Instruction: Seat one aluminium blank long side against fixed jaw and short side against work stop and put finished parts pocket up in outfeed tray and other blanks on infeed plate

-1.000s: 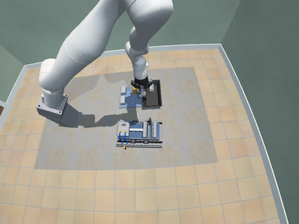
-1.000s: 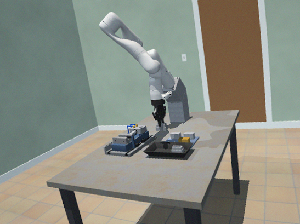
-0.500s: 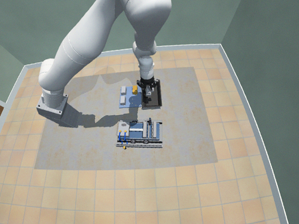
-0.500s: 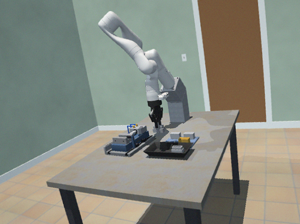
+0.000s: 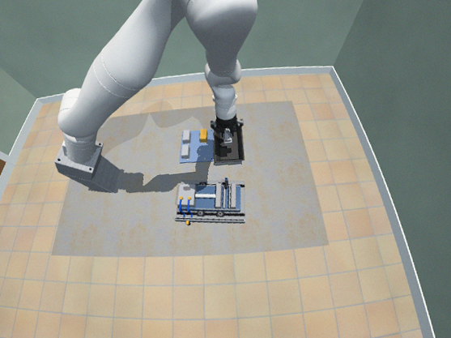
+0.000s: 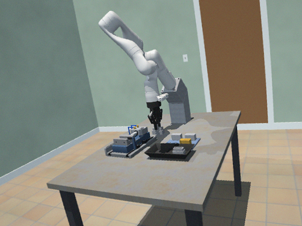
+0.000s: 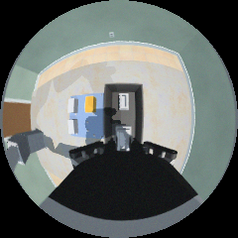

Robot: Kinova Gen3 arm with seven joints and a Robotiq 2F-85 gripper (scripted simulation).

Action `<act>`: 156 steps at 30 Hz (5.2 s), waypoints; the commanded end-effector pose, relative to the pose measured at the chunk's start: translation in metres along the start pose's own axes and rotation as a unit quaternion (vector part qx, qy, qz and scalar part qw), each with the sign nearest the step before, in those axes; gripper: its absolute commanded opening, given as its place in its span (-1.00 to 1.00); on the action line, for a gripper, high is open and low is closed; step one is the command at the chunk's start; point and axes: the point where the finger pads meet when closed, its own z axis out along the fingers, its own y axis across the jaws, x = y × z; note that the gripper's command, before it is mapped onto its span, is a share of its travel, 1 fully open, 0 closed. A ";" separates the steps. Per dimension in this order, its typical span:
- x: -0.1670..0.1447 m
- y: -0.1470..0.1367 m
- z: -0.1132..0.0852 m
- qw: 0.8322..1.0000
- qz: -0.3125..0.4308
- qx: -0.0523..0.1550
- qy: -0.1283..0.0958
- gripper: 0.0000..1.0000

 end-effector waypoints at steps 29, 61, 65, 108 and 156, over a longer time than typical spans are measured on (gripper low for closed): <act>0.000 0.002 -0.001 1.000 0.000 -0.001 0.000 -1.00; 0.000 0.002 0.006 1.000 0.000 -0.001 0.000 -1.00; 0.000 0.002 0.009 1.000 0.000 -0.001 0.000 -1.00; 0.000 0.003 0.077 1.000 0.000 -0.001 0.000 -1.00; 0.000 0.003 0.098 1.000 0.000 -0.001 0.000 -1.00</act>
